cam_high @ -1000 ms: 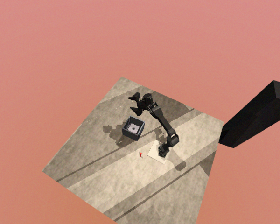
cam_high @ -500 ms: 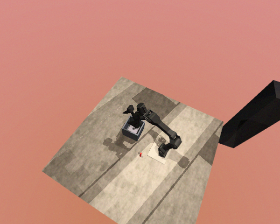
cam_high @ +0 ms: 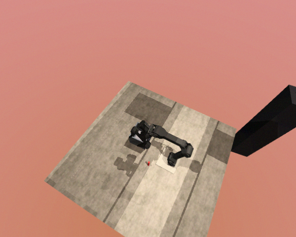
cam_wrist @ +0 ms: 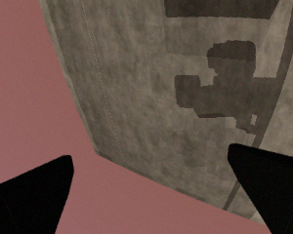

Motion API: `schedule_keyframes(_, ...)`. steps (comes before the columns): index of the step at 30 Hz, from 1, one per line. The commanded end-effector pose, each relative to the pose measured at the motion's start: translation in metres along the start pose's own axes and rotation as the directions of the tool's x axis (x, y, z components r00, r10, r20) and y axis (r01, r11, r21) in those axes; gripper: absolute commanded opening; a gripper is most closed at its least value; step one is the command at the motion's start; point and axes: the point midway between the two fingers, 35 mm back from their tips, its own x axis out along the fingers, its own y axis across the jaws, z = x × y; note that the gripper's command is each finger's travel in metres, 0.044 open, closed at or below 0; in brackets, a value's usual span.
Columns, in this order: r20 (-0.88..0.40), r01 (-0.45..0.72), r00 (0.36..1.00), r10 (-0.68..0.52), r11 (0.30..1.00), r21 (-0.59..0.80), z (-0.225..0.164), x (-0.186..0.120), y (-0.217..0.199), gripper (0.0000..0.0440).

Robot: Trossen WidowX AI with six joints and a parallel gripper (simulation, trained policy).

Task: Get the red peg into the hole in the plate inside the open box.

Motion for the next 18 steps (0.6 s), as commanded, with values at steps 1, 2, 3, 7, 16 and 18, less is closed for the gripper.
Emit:
schedule_keyframes(1,-0.004,0.083,0.997,-0.083,0.997,0.0,-0.006,0.009,-0.022,0.0437)
schedule_keyframes(2,-0.006,0.11,0.994,-0.11,0.994,-0.003,-0.008,0.011,-0.029,0.0437)
schedule_keyframes(3,-0.007,0.137,0.991,-0.137,0.991,-0.006,-0.011,0.013,-0.036,0.0436)
schedule_keyframes(7,-0.006,0.243,0.97,-0.243,0.97,-0.019,-0.018,0.02,-0.065,0.0436)
schedule_keyframes(16,0.037,0.454,0.891,-0.453,0.89,-0.046,-0.027,0.029,-0.124,0.0439)
schedule_keyframes(18,0.052,0.493,0.87,-0.491,0.868,-0.052,-0.027,0.03,-0.136,0.044)
